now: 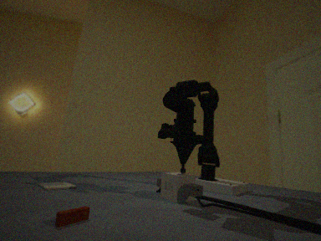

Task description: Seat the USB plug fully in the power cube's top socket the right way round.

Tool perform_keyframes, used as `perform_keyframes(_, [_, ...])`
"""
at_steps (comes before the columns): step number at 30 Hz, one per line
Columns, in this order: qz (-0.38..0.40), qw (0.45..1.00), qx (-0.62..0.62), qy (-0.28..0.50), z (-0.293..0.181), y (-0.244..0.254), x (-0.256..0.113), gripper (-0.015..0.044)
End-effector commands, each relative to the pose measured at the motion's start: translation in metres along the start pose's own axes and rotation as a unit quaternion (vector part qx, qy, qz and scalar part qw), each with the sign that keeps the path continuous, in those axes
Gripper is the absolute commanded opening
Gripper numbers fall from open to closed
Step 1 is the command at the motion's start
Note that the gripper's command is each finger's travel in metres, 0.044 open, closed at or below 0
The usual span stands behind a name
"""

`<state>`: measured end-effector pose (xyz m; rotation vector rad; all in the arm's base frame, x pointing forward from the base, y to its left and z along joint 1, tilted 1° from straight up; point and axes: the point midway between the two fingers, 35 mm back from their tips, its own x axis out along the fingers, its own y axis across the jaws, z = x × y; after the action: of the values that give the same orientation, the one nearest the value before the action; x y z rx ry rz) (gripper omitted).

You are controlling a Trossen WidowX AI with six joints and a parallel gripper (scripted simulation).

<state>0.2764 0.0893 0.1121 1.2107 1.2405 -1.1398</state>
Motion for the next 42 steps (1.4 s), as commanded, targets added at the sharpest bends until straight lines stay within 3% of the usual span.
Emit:
perform_keyframes(1, [-0.001, 1.0, 0.0, 0.0, 0.0, 0.0, -0.003, 0.0])
perform_keyframes(42, [-0.001, 1.0, 0.0, 0.0, 0.0, 0.0, -0.03, 0.0])
